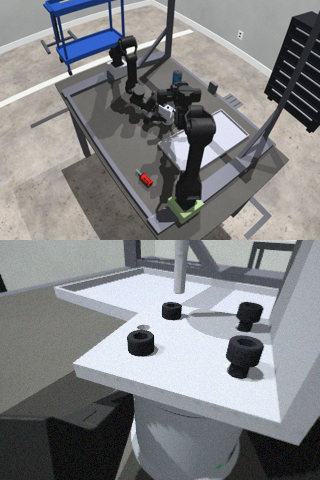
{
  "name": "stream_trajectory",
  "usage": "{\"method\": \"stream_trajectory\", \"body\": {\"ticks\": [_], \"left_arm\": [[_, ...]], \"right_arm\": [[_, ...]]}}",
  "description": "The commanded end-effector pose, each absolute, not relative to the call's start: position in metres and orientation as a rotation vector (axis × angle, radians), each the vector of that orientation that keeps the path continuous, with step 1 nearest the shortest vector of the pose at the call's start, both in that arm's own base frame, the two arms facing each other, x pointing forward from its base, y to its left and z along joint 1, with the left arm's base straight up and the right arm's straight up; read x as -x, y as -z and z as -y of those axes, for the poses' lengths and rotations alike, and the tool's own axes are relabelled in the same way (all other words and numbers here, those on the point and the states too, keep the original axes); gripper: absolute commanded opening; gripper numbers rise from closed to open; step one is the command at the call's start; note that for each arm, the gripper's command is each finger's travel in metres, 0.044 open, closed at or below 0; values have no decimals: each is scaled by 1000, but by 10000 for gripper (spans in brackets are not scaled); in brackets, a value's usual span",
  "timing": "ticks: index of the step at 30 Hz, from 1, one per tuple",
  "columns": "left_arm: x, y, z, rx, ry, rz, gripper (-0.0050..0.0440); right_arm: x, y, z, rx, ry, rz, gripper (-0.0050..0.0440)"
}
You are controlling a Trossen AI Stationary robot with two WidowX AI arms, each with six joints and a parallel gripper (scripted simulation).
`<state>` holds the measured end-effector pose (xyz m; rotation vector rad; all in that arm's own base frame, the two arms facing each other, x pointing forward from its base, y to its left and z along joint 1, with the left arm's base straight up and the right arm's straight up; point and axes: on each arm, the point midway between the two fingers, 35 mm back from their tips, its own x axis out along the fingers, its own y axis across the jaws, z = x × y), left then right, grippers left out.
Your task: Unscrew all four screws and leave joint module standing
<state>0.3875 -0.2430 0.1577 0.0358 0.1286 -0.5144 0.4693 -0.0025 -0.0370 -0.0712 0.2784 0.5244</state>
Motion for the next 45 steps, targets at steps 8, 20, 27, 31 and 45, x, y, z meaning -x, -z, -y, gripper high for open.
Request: {"method": "stream_trajectory", "body": {"ticks": [8, 20, 27, 31, 45], "left_arm": [[-389, -185, 245, -9, 515, -57, 162], [-395, -178, 245, -12, 514, -74, 162], [-391, -167, 242, -7, 515, -66, 162], [-390, -161, 242, -7, 516, -64, 162], [-390, -149, 241, -16, 515, -85, 162]], "right_arm": [[-474, 25, 3, 85, -525, -249, 241], [-474, 25, 3, 85, -525, -249, 241], [-474, 25, 3, 85, -525, -249, 241], [-474, 25, 3, 85, -525, -249, 241], [-474, 25, 3, 85, -525, -249, 241]]}}
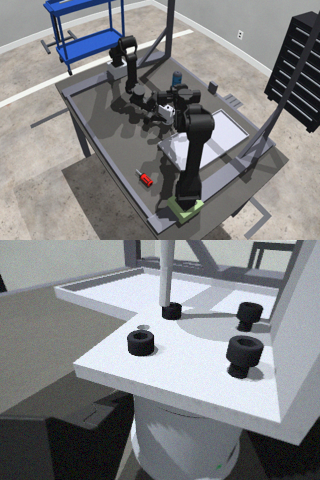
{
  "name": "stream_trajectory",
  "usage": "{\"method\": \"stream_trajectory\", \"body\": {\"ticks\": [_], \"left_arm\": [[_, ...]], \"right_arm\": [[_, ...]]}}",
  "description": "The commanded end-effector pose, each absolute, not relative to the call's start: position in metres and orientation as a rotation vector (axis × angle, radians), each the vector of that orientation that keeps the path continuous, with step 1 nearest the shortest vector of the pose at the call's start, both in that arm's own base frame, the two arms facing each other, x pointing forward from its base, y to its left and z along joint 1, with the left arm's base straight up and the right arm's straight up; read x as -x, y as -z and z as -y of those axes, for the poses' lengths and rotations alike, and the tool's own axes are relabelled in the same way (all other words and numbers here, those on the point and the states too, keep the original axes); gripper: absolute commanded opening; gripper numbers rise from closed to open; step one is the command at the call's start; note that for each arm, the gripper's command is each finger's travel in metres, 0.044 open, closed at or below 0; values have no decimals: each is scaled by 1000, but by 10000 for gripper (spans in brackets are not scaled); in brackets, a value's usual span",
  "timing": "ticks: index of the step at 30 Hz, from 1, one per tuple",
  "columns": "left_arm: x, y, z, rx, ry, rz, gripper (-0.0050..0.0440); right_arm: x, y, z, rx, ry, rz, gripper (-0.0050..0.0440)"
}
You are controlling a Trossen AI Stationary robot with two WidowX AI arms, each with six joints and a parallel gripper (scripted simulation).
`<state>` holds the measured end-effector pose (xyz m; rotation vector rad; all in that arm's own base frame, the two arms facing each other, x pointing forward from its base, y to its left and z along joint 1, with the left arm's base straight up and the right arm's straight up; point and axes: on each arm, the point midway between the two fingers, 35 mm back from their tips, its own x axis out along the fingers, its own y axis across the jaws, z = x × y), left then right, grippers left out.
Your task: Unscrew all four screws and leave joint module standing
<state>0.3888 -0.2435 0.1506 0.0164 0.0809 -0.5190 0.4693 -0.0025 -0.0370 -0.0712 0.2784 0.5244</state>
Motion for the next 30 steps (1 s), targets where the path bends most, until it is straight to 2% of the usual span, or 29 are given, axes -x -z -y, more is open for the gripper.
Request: {"method": "stream_trajectory", "body": {"ticks": [1, 3, 6, 7, 10, 12, 15, 24, 30], "left_arm": [[-390, -148, 241, -16, 515, -84, 162], [-392, -166, 242, -10, 515, -60, 162], [-393, -167, 242, -10, 515, -62, 162], [-393, -154, 242, -20, 515, -90, 162], [-391, -148, 241, -23, 514, -101, 162], [-393, -163, 242, -18, 514, -82, 162], [-390, -143, 240, -33, 513, -127, 162], [-391, -149, 242, -31, 514, -120, 162], [-388, -135, 242, -40, 515, -147, 162]], "right_arm": [[-474, 25, 3, 85, -525, -249, 241], [-474, 25, 3, 85, -525, -249, 241], [-474, 25, 3, 85, -525, -249, 241], [-474, 25, 3, 85, -525, -249, 241], [-474, 25, 3, 85, -525, -249, 241], [-474, 25, 3, 85, -525, -249, 241], [-474, 25, 3, 85, -525, -249, 241], [-474, 25, 3, 85, -525, -249, 241], [-474, 25, 3, 85, -525, -249, 241]]}}
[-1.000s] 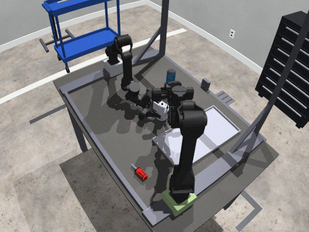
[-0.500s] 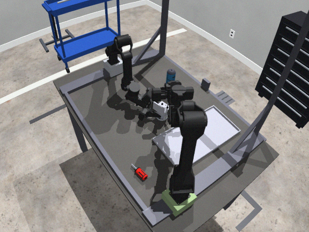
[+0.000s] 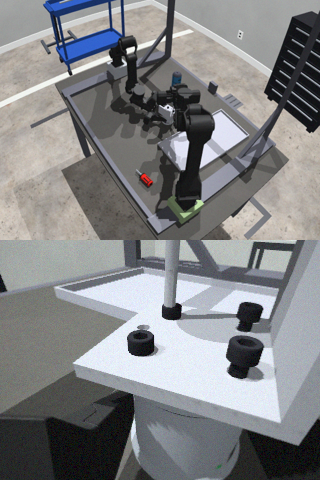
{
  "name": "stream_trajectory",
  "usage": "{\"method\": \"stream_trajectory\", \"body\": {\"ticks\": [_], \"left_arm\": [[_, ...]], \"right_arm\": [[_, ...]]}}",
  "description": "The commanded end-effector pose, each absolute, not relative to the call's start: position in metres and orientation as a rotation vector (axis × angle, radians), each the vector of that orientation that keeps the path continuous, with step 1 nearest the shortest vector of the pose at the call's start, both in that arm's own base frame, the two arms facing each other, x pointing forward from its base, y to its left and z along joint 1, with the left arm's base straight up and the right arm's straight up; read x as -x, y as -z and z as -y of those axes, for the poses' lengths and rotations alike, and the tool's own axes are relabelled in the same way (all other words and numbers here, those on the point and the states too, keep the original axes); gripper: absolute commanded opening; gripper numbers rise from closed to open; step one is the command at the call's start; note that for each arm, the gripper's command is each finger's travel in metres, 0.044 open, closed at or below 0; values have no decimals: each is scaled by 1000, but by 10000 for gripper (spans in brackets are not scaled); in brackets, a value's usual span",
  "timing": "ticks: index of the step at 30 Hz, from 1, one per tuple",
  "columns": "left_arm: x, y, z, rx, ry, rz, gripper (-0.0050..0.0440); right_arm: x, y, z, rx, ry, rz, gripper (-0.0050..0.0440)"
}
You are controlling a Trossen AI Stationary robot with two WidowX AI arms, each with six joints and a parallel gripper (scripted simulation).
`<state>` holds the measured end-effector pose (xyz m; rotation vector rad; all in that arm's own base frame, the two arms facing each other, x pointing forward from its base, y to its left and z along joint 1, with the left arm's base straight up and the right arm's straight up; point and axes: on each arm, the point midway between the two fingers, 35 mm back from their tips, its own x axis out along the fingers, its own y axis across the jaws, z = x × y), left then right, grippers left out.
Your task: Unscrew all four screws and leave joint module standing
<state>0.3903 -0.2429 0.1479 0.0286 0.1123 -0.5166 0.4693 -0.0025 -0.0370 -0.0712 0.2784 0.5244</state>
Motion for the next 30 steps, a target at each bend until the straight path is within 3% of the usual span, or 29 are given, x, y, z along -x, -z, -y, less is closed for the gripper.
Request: {"method": "stream_trajectory", "body": {"ticks": [1, 30], "left_arm": [[-388, -135, 243, -40, 515, -147, 162], [-389, -145, 244, -32, 514, -147, 162]], "right_arm": [[-474, 25, 3, 85, -525, -249, 241], [-474, 25, 3, 85, -525, -249, 241]]}}
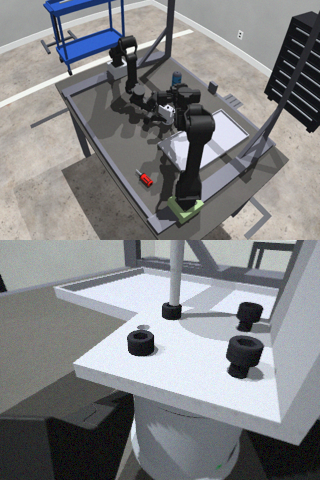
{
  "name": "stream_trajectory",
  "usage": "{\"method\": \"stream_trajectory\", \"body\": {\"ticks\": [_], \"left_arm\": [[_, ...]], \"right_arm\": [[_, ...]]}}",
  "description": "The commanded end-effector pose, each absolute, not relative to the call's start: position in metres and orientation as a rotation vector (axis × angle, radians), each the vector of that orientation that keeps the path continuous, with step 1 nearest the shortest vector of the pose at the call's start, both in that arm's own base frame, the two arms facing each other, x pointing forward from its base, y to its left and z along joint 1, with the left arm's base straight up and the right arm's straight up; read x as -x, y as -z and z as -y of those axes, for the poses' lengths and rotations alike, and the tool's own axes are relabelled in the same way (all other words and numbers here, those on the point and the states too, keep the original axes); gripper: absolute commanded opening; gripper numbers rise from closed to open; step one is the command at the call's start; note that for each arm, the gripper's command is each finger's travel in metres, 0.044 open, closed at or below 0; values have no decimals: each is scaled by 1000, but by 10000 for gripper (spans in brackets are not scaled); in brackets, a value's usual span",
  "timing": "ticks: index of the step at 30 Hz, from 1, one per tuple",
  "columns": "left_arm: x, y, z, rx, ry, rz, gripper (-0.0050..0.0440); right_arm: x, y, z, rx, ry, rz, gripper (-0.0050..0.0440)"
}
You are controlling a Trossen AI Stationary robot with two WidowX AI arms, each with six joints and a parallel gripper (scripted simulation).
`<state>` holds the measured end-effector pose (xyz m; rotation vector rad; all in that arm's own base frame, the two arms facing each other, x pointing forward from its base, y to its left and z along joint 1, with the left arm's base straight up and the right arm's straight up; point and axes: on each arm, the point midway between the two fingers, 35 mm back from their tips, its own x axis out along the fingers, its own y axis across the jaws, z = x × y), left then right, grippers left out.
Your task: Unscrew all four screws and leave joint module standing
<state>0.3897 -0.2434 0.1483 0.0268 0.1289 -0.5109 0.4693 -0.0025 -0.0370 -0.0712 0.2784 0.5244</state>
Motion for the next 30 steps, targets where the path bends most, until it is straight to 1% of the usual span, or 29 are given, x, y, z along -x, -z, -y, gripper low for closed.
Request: {"method": "stream_trajectory", "body": {"ticks": [1, 4, 14, 15, 30], "left_arm": [[-388, -145, 245, -32, 515, -147, 162], [-385, -135, 244, -40, 515, -168, 162], [-385, -134, 244, -40, 515, -168, 162], [-385, -140, 244, -36, 516, -158, 162], [-387, -147, 245, -32, 516, -145, 162]], "right_arm": [[-474, 25, 3, 85, -525, -249, 241], [-474, 25, 3, 85, -525, -249, 241], [-474, 25, 3, 85, -525, -249, 241], [-474, 25, 3, 85, -525, -249, 241], [-474, 25, 3, 85, -525, -249, 241]]}}
